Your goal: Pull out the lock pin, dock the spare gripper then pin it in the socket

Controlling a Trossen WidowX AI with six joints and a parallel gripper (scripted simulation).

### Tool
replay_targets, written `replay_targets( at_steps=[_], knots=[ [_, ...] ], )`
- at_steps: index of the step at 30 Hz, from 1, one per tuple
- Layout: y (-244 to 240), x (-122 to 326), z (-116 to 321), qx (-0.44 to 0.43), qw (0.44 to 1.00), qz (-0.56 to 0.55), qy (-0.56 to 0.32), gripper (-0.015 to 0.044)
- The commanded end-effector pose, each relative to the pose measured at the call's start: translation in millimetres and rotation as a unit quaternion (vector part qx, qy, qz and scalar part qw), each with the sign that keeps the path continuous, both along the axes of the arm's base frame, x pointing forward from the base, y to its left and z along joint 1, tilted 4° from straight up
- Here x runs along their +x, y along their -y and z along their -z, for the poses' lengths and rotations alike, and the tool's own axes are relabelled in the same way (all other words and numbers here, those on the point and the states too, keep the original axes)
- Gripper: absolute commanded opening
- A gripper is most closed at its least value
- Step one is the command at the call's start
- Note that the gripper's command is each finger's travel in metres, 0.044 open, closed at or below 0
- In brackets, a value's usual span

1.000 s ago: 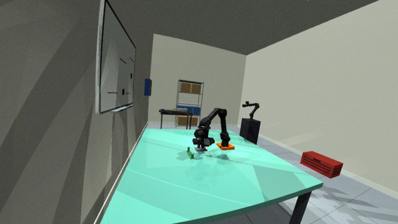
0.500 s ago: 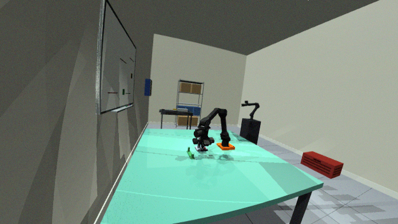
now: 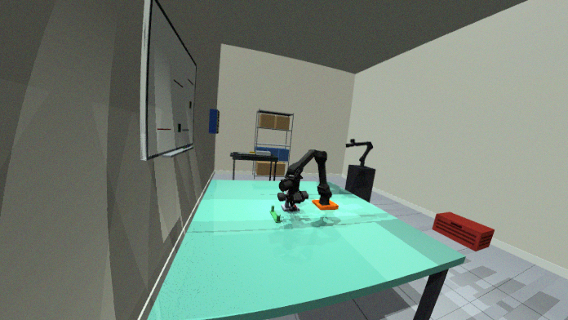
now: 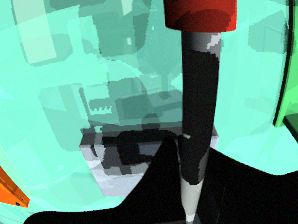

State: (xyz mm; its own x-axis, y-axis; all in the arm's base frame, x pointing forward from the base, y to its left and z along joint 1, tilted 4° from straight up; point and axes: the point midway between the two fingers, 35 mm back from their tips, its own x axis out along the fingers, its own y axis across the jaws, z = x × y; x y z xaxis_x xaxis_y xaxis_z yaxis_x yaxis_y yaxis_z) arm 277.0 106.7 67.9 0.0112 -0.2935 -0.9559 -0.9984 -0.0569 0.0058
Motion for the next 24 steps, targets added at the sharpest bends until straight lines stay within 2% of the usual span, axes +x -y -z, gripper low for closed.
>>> replay_targets(
  at_steps=[1,24],
  knots=[
    [2.5,0.6,-1.3,0.003,1.000,-0.001,0.001,0.0000],
    [18.0,2.0,-1.9,0.002,1.000,-0.001,-0.006,0.0000]
  ],
)
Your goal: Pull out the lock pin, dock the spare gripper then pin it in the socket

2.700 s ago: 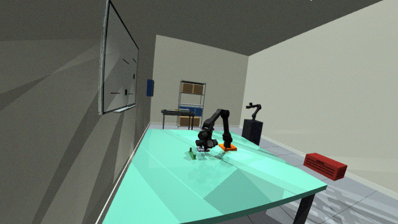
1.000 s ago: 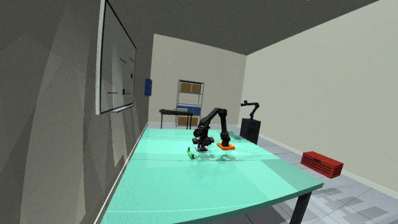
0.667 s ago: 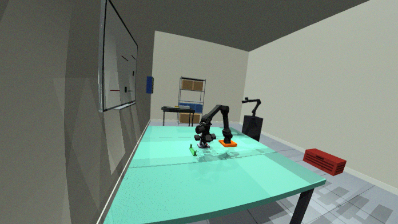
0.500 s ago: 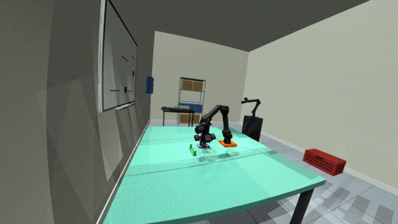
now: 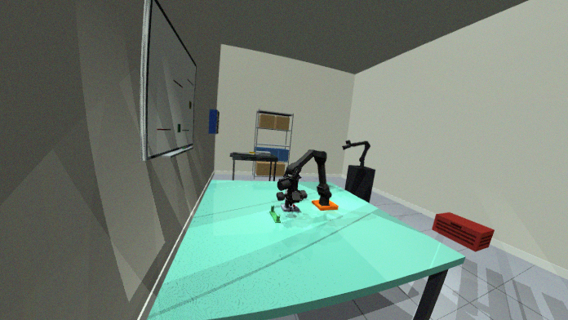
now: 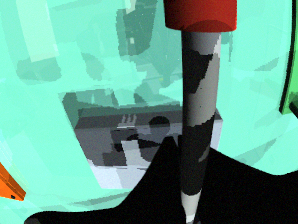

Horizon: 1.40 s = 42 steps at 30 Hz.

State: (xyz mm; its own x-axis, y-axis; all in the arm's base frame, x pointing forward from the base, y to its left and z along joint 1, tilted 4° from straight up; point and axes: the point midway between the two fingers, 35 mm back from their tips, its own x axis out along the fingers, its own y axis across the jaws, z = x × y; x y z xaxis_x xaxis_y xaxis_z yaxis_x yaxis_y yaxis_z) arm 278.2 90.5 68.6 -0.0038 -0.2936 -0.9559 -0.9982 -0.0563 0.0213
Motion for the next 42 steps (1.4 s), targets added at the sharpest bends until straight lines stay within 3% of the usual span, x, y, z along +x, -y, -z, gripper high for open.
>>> replay_targets(
  at_steps=[1,6,14,42],
  knots=[
    [2.6,0.8,-1.3,0.002,1.000,-0.001,0.001,0.0000],
    [4.3,0.9,-1.3,0.002,1.000,-0.001,0.000,0.0000],
    [3.4,0.3,-0.3,0.000,1.000,0.000,-0.001,0.0200],
    [-27.0,-4.8,-37.1,-0.004,1.000,-0.003,-0.003,0.0200]
  ],
)
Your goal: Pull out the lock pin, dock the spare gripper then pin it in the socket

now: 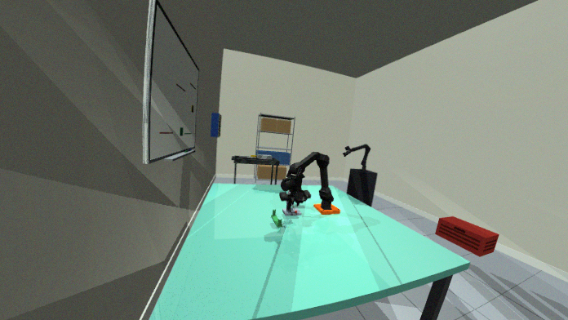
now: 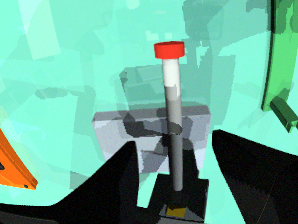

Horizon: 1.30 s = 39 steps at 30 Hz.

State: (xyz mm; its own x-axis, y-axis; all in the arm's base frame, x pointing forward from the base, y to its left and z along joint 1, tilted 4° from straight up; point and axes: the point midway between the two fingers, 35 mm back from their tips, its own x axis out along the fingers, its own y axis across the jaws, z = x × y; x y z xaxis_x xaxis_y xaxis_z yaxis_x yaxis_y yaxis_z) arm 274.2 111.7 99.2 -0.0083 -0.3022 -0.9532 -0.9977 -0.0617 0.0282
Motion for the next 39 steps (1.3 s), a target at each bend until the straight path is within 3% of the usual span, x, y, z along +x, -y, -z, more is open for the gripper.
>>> replay_targets(
  at_steps=[1,24,33,39],
  knots=[
    [-7.1,-0.9,-8.0,0.001,1.000,0.000,0.000,0.0200],
    [-37.1,-4.6,-45.6,-0.003,1.000,-0.004,0.001,0.0200],
    [-31.4,-3.8,-39.2,-0.004,1.000,-0.004,0.001,0.0436],
    [-31.4,-3.8,-39.2,-0.004,1.000,-0.004,0.001,0.0440]
  ],
)
